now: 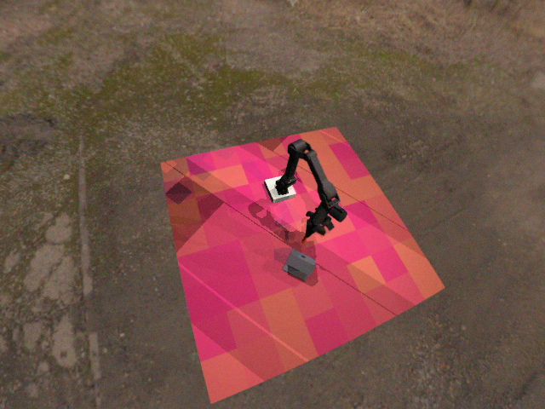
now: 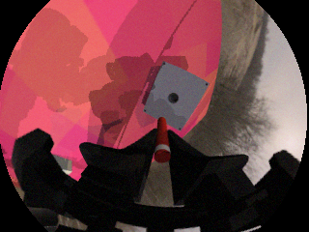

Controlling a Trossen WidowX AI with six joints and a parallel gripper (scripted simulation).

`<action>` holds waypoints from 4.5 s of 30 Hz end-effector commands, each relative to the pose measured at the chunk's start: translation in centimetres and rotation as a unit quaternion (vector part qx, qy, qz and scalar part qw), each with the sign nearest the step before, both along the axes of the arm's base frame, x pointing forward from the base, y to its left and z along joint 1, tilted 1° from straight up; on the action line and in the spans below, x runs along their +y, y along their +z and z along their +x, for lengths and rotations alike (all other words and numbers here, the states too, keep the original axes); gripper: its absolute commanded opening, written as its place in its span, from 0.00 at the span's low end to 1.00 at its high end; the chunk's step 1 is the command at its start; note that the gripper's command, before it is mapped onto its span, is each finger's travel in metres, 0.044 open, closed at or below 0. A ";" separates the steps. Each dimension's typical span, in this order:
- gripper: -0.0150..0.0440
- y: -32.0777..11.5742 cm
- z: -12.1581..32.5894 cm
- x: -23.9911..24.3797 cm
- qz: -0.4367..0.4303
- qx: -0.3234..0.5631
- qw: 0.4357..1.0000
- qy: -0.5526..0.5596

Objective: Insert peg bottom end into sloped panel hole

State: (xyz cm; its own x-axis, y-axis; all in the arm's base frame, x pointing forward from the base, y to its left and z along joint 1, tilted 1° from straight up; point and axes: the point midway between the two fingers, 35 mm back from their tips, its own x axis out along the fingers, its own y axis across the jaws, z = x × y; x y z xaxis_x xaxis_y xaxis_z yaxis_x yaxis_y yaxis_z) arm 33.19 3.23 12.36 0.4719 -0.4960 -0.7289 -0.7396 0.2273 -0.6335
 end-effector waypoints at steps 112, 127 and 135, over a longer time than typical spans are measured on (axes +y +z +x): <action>0.25 -3.7 4.1 0.2 -0.076 -0.054 0.993 0.079; 0.25 -4.2 4.4 -0.1 -0.076 -0.054 0.993 0.079; 0.25 -4.4 4.7 -0.2 -0.076 -0.054 0.993 0.079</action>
State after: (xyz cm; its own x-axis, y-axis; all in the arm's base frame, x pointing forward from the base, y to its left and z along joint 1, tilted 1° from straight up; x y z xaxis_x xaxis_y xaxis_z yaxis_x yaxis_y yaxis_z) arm 37.81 2.98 8.22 0.6237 -0.5143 -0.5886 -0.6807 0.0127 -0.7324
